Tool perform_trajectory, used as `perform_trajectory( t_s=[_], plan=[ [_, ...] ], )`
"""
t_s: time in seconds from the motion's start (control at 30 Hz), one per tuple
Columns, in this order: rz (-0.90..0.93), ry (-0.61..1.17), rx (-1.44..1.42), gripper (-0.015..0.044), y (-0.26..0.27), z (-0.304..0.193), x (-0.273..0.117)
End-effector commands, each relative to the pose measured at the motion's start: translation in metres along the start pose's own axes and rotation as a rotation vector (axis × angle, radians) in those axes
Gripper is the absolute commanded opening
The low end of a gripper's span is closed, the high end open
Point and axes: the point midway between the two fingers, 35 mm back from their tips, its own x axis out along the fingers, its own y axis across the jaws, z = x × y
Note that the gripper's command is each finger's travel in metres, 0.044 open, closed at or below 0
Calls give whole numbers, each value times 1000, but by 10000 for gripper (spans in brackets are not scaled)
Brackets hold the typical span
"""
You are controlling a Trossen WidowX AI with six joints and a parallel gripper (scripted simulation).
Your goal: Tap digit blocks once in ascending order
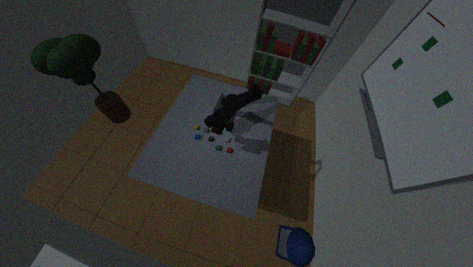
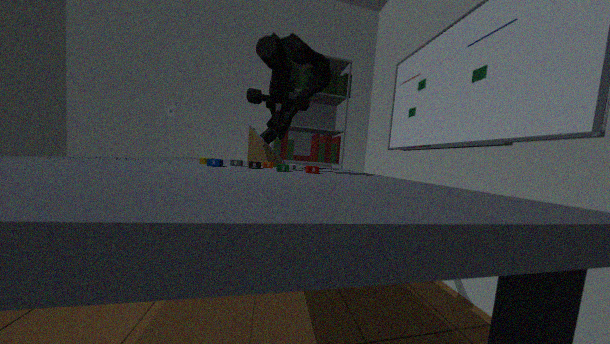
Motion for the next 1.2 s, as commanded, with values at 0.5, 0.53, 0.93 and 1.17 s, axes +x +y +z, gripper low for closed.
perform_trajectory(
  t_s=[0.5,0.53,0.93,1.17],
  plan=[
    [25,-2,-18,20,109,75,59],
    [26,-2,-18,20,109,74,72],
    [28,-2,-18,20,110,73,91],
    [28,-2,-18,20,111,73,102]
  ],
)
